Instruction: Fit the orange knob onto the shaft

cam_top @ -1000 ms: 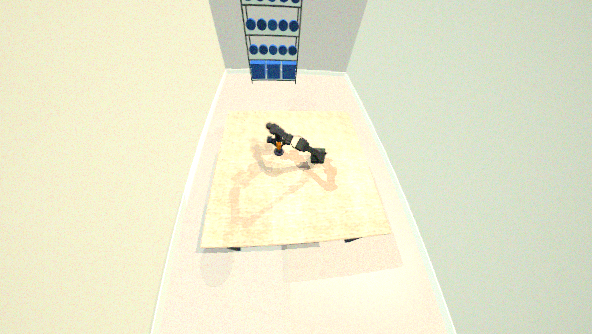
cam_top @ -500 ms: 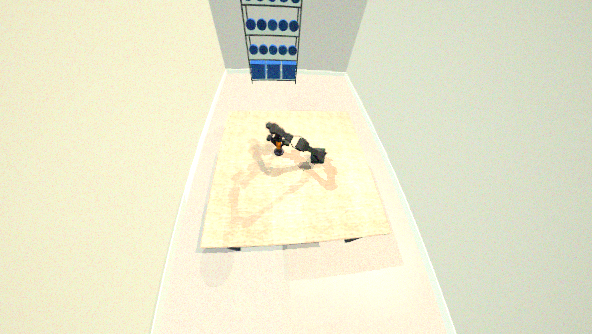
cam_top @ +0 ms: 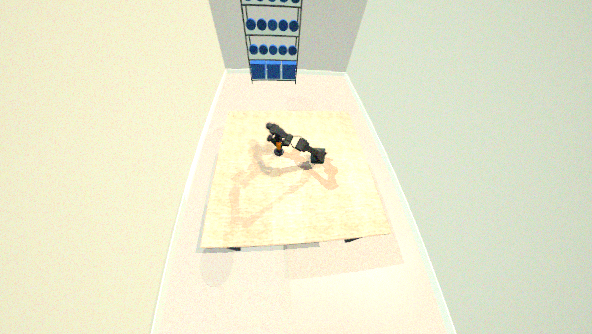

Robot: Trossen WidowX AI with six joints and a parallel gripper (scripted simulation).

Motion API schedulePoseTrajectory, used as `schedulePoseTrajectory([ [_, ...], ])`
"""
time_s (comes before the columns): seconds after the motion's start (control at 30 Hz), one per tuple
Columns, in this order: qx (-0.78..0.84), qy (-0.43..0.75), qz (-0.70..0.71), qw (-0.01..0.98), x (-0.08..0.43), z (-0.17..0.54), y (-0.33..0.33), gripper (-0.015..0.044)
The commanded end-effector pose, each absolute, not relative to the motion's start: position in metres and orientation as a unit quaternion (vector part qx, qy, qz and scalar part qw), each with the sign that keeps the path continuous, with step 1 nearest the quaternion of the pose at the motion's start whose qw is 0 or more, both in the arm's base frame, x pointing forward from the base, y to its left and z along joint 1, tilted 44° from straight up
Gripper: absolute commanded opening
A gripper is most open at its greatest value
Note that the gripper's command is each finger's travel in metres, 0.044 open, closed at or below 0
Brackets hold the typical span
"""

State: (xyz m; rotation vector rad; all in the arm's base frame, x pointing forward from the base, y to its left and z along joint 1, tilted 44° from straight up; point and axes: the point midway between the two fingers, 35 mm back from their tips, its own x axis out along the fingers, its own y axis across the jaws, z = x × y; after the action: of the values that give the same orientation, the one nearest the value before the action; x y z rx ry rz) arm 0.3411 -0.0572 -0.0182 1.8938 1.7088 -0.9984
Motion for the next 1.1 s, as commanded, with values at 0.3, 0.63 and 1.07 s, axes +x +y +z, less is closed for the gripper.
schedulePoseTrajectory([
  [0.3, 0.680, 0.608, -0.361, 0.195, 0.3428, -0.0148, -0.0604, 0.0000],
  [0.63, 0.696, 0.569, -0.420, 0.126, 0.3427, -0.0165, -0.0594, 0.0000],
  [1.07, 0.696, 0.569, -0.420, 0.126, 0.3415, -0.0183, -0.0571, 0.0000],
])
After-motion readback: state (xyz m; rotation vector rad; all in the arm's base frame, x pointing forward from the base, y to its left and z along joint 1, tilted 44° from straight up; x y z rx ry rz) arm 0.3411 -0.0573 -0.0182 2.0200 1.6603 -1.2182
